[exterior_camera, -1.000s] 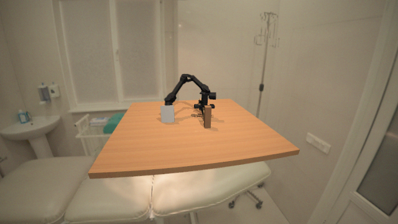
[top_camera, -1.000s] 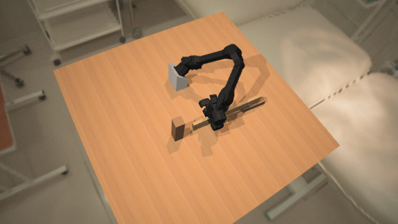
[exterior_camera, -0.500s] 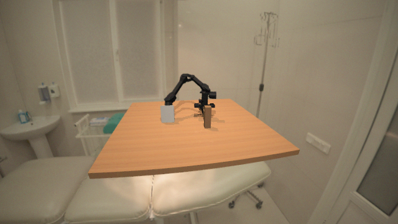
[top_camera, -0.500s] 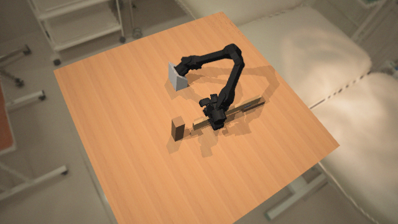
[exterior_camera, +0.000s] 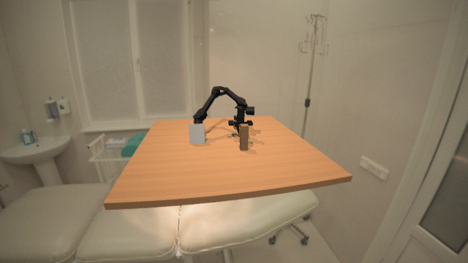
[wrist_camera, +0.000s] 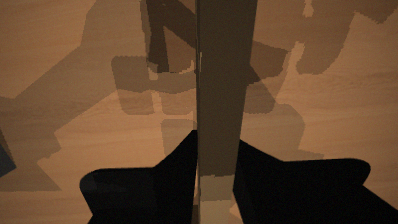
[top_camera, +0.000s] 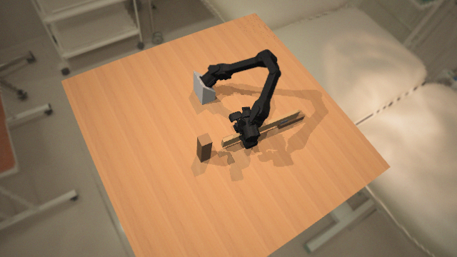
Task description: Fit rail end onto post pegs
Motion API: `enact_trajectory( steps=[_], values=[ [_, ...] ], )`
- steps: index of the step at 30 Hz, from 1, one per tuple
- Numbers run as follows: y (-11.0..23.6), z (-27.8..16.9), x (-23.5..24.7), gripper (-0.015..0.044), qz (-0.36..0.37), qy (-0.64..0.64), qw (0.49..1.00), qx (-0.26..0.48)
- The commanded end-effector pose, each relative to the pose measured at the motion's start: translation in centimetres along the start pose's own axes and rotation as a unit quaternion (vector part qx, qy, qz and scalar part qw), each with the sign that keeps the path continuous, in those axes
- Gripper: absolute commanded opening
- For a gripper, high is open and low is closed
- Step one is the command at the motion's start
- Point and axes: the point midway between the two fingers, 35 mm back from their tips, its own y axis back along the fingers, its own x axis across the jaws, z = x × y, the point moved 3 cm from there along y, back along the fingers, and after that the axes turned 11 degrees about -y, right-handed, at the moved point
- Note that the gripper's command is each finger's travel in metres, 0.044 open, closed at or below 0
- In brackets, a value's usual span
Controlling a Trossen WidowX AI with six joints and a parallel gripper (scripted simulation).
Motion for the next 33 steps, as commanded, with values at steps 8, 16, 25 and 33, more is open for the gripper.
enact_trajectory(
  steps=[8,16,25,33],
  values=[
    [1.00,0.02,-0.18,0.0000,-0.006,0.000,1.000,-0.005],
    [0.72,0.02,-0.16,0.0000,-0.006,0.000,1.000,-0.005],
    [0.33,0.00,-0.07,0.0000,-0.006,0.000,1.000,-0.005],
    [0.54,-0.02,0.01,0.0000,-0.006,0.000,1.000,-0.005]
  ],
)
